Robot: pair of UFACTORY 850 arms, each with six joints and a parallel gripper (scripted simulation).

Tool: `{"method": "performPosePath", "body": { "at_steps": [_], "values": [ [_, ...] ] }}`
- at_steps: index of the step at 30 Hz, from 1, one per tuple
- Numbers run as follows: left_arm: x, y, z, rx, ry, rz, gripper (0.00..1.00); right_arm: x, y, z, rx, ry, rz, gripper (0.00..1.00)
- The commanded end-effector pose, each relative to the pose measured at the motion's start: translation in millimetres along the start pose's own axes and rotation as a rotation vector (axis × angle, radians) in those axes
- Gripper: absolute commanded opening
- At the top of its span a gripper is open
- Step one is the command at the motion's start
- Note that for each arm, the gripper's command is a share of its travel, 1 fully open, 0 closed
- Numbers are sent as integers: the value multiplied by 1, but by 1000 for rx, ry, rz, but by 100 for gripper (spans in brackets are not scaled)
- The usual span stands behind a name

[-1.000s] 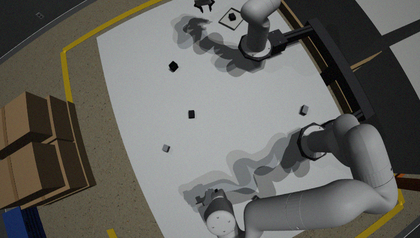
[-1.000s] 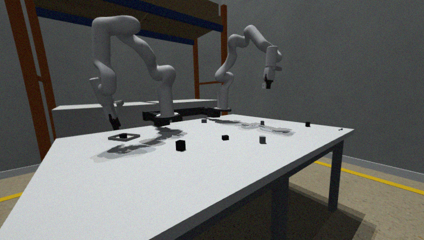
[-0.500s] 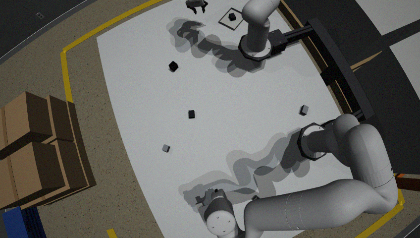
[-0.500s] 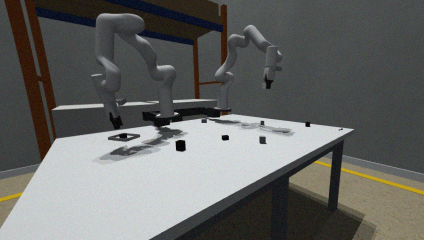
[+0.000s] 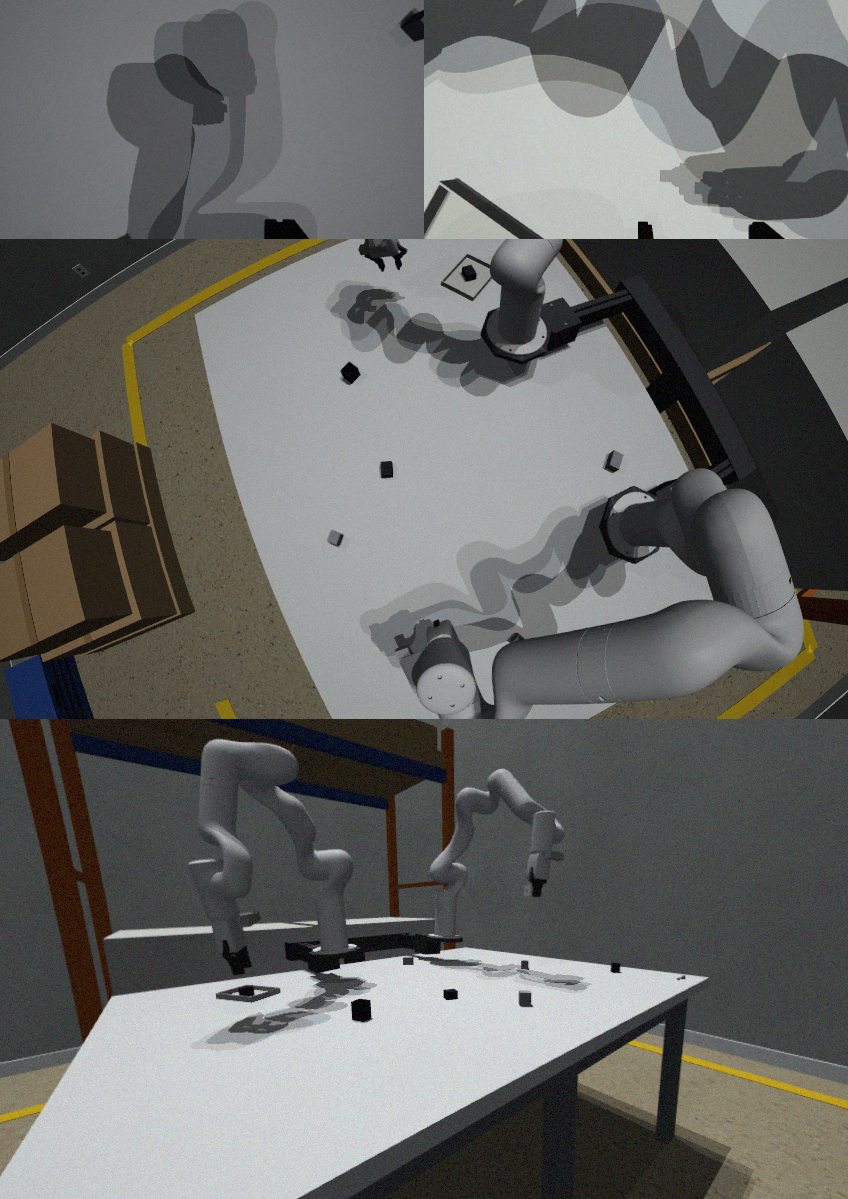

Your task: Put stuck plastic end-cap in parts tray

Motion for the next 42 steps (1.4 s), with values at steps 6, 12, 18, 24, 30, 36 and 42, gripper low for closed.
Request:
{"method": "performPosePath", "body": {
  "at_steps": [6, 12, 18, 24, 30, 36, 42],
  "values": [
    [1, 1, 0, 0, 0, 2, 0, 23, 13, 29, 5, -75, -21, 57],
    [1, 1, 0, 0, 0, 2, 0, 36, 20, 43, 0, -103, -28, 57],
    [1, 1, 0, 0, 0, 2, 0, 53, 27, 58, -2, -152, -34, 57],
    [1, 1, 0, 0, 0, 2, 0, 69, 34, 72, -6, -187, -42, 57],
    [1, 1, 0, 0, 0, 2, 0, 91, 43, 89, -13, -230, -50, 57],
    [1, 1, 0, 0, 0, 2, 0, 105, 48, 98, -16, -268, -53, 57],
    [1, 1, 0, 0, 0, 2, 0, 124, 55, 110, -21, -303, -59, 57]
  ]
}}
Point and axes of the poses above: on each arm, the point where the finger pads meet when closed, its own y axis back along the fingers, its own z axis across the jaws, x = y × z, the point moved 1 cm from there along y, back along the fingers, and after that the axes turned 10 degrees about y, right-handed, at the moved point
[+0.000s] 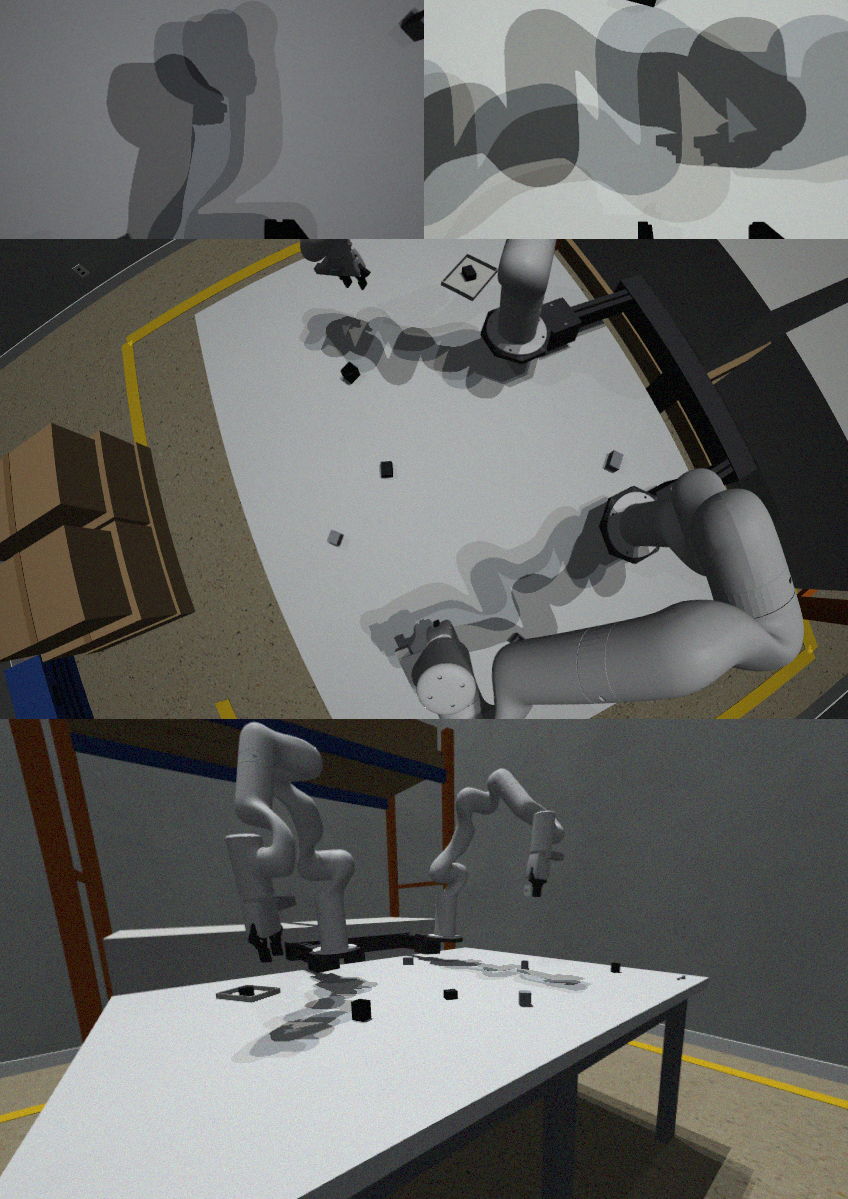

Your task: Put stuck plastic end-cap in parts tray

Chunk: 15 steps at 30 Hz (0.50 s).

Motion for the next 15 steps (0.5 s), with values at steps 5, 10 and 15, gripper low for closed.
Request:
{"method": "performPosePath", "body": {
  "at_steps": [5, 10, 15],
  "values": [
    [1, 1, 0, 0, 0, 2, 0, 37, 14, 11, -10, -65, -15, 57],
    [1, 1, 0, 0, 0, 2, 0, 51, 19, 14, -13, -98, -16, 57],
    [1, 1, 0, 0, 0, 2, 0, 71, 26, 17, -18, -133, -20, 57]
  ]
}}
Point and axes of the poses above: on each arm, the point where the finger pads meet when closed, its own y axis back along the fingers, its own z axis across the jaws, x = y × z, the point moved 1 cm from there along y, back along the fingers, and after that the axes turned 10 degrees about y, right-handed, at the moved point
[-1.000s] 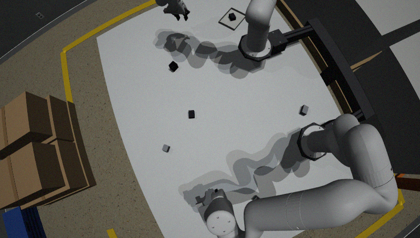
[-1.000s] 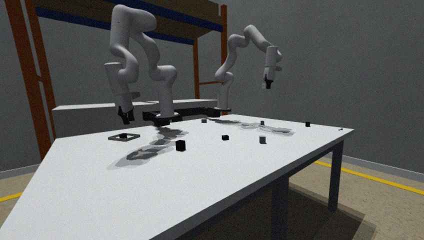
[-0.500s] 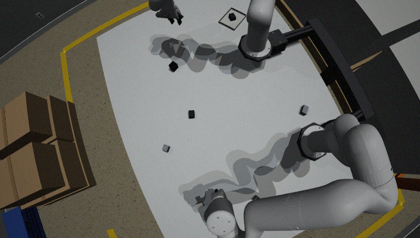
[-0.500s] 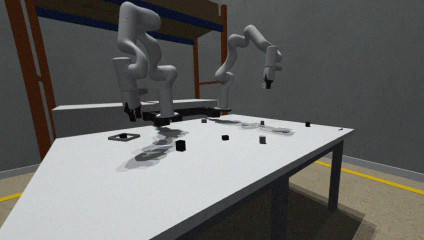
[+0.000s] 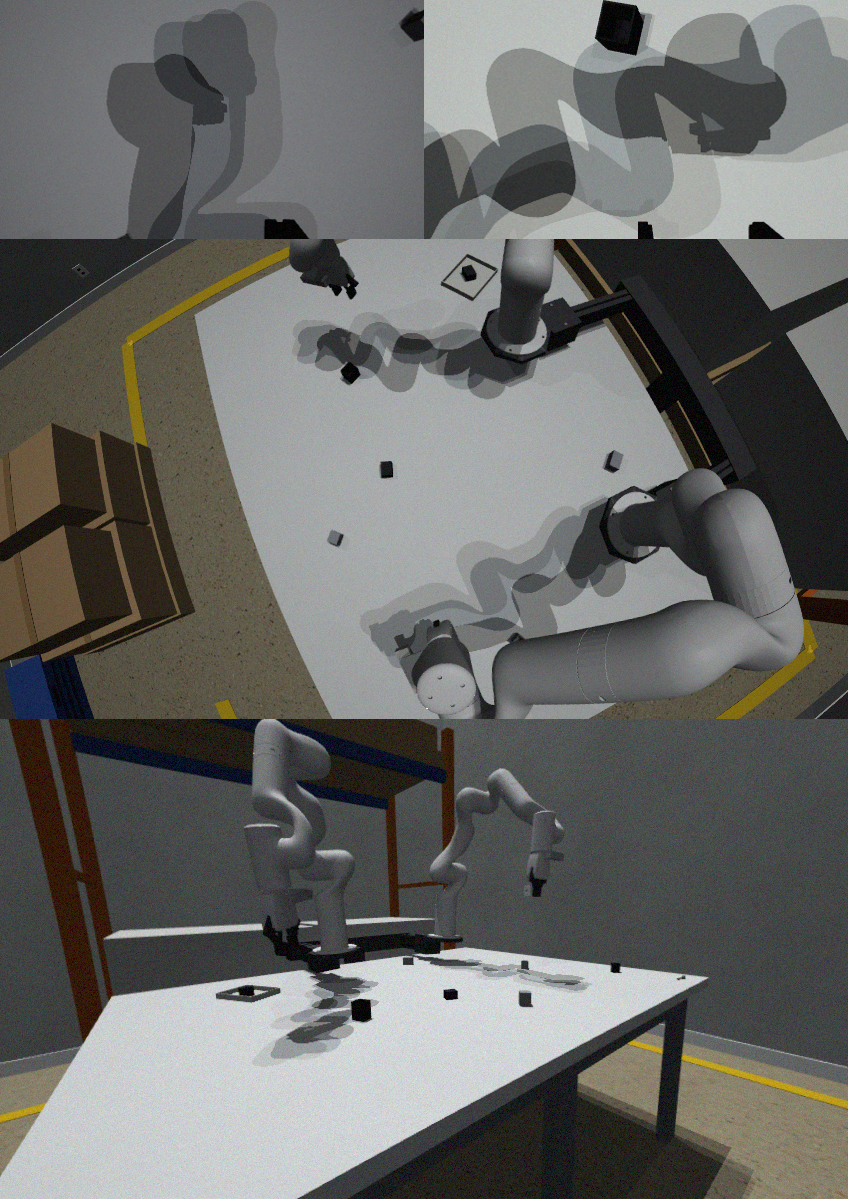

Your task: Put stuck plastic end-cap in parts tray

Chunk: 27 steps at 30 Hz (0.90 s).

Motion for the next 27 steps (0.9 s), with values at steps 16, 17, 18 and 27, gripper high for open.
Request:
{"method": "performPosePath", "body": {
  "at_steps": [16, 17, 18, 27],
  "values": [
    [1, 1, 0, 0, 0, 2, 0, 89, 32, 1, -27, -147, -14, 57],
    [1, 1, 0, 0, 0, 2, 0, 85, 30, 1, -24, -147, -14, 57],
    [1, 1, 0, 0, 0, 2, 0, 87, 31, 1, -26, -148, -14, 57],
    [1, 1, 0, 0, 0, 2, 0, 138, 48, -7, -40, -235, -13, 57]
  ]
}}
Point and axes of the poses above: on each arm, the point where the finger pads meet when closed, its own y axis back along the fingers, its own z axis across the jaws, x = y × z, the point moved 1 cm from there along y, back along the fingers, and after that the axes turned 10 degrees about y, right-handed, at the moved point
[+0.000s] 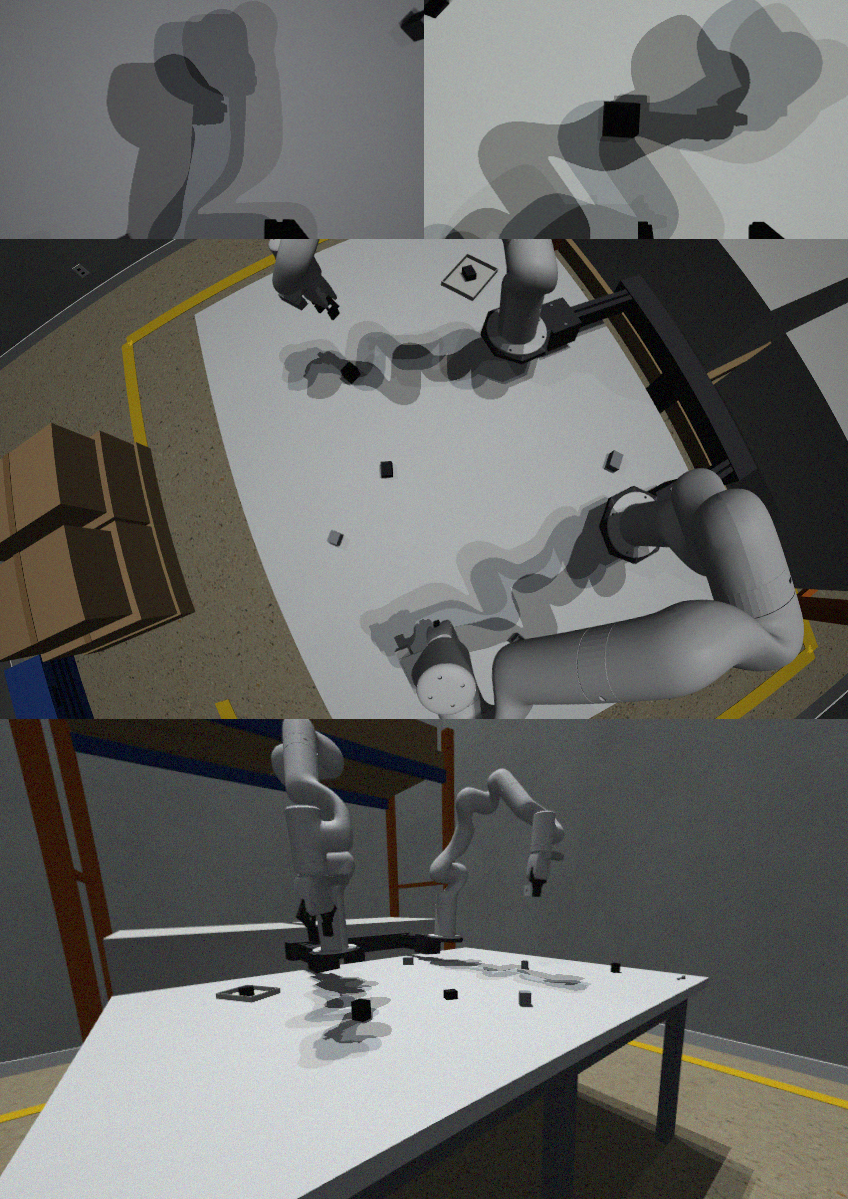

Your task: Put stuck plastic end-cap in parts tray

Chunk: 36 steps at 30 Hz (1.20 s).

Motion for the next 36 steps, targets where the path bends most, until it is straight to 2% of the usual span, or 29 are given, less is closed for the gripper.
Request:
{"method": "performPosePath", "body": {
  "at_steps": [1, 3, 6, 7, 10, 12, 17, 18, 20, 23, 24, 29, 34, 36],
  "values": [
    [1, 1, 0, 0, 0, 2, 0, 24, 9, -7, -7, -55, -6, 57],
    [1, 1, 0, 0, 0, 2, 0, 28, 11, -8, -10, -55, -5, 57],
    [1, 1, 0, 0, 0, 2, 0, 50, 19, -16, -18, -86, -4, 57],
    [1, 1, 0, 0, 0, 2, 0, 46, 18, -15, -15, -86, -5, 57],
    [1, 1, 0, 0, 0, 2, 0, 59, 23, -20, -20, -101, -3, 57],
    [1, 1, 0, 0, 0, 2, 0, 59, 23, -20, -20, -101, -3, 57],
    [1, 1, 0, 0, 0, 2, 0, 94, 36, -38, -29, -173, 1, 57],
    [1, 1, 0, 0, 0, 2, 0, 86, 33, -34, -25, -165, -1, 57],
    [1, 1, 0, 0, 0, 2, 0, 90, 35, -36, -28, -166, 0, 57],
    [1, 1, 0, 0, 0, 2, 0, 111, 43, -47, -34, -197, 4, 57],
    [1, 1, 0, 0, 0, 2, 0, 107, 41, -45, -32, -197, 1, 57],
    [1, 1, 0, 0, 0, 2, 0, 120, 47, -52, -37, -211, 5, 57],
    [1, 1, 0, 0, 0, 2, 0, 152, 59, -75, -43, -282, 11, 57],
    [1, 1, 0, 0, 0, 2, 0, 147, 57, -71, -42, -272, 10, 57]
  ]
}}
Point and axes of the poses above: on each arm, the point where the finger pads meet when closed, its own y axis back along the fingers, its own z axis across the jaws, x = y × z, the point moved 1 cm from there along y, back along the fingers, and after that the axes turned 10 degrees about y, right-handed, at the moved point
